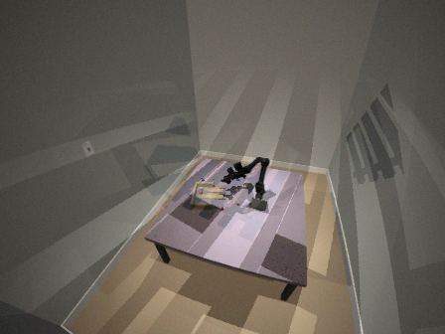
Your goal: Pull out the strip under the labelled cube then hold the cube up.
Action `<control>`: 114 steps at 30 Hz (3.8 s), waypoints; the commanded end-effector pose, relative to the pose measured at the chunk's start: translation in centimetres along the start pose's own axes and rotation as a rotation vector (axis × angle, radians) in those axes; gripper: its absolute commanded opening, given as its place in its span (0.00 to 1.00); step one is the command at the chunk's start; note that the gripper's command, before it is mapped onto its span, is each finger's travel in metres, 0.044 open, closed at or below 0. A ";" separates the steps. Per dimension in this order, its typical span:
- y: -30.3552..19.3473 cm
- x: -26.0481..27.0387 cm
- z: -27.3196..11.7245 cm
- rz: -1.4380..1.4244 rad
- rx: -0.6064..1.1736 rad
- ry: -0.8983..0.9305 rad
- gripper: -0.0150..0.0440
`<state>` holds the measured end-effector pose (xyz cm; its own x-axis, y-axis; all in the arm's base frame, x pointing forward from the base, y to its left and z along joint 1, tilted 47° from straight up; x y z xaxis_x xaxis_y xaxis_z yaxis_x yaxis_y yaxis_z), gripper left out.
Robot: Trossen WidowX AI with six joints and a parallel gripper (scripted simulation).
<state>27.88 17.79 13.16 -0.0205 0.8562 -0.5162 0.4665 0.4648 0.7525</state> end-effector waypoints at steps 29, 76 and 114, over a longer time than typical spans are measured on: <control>-2.8 -3.6 6.4 -0.309 0.356 -0.121 0.62; -5.9 -15.6 18.9 -0.365 1.120 -0.102 0.25; -9.3 -16.8 20.2 -0.367 1.121 -0.106 0.25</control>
<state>41.78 -5.40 6.55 -0.2619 0.6695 -0.6951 0.9650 0.1748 -0.1953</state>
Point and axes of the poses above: the point midway between the two fingers, 35 mm back from their tips, its own z axis out along the fingers, its own x axis across the jaws, y = z × x, the point moved 5 cm from there along -z, back along the fingers, and after that the axes turned 1 degree about -z, right-handed, at the moved point
